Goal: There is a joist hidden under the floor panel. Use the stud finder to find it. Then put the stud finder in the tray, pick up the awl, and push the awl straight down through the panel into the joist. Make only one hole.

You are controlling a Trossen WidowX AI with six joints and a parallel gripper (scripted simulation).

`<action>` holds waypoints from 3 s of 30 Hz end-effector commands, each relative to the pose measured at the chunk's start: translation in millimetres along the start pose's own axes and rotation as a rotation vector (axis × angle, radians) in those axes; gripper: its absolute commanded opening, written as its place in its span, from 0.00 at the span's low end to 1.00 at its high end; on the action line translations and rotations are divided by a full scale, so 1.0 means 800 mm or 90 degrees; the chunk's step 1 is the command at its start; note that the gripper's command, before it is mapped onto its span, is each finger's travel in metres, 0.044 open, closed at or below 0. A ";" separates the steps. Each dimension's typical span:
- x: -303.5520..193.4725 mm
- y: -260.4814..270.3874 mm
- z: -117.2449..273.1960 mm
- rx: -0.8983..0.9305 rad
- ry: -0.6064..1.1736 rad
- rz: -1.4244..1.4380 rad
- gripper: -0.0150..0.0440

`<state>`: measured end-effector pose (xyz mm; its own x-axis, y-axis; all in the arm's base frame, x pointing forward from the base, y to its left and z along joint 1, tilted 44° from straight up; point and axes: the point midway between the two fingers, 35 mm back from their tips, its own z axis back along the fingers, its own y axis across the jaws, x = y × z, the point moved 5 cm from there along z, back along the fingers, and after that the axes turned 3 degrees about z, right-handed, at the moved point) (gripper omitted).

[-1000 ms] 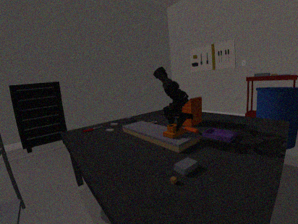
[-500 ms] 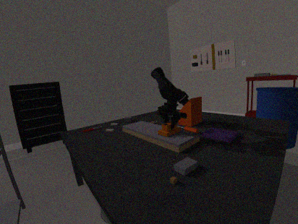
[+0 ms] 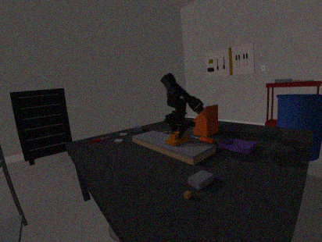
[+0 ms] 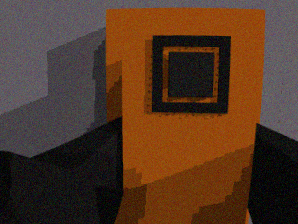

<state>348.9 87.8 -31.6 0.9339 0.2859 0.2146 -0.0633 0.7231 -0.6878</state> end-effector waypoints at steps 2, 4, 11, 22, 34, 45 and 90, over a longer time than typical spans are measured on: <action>-0.003 -0.019 0.000 -0.005 0.000 0.001 0.25; -0.003 -0.025 0.000 -0.005 0.000 0.001 0.25; -0.004 -0.048 0.000 -0.006 0.001 0.001 0.25; -0.006 -0.085 0.000 -0.007 0.001 0.002 0.25; -0.008 -0.124 0.000 -0.008 0.001 0.002 0.25; -0.009 -0.161 0.000 -0.009 0.001 0.002 0.25; -0.016 -0.310 0.003 -0.012 0.001 0.003 0.25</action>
<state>350.4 -83.8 128.6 0.9332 0.2967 0.2027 -0.0743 0.7112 -0.6991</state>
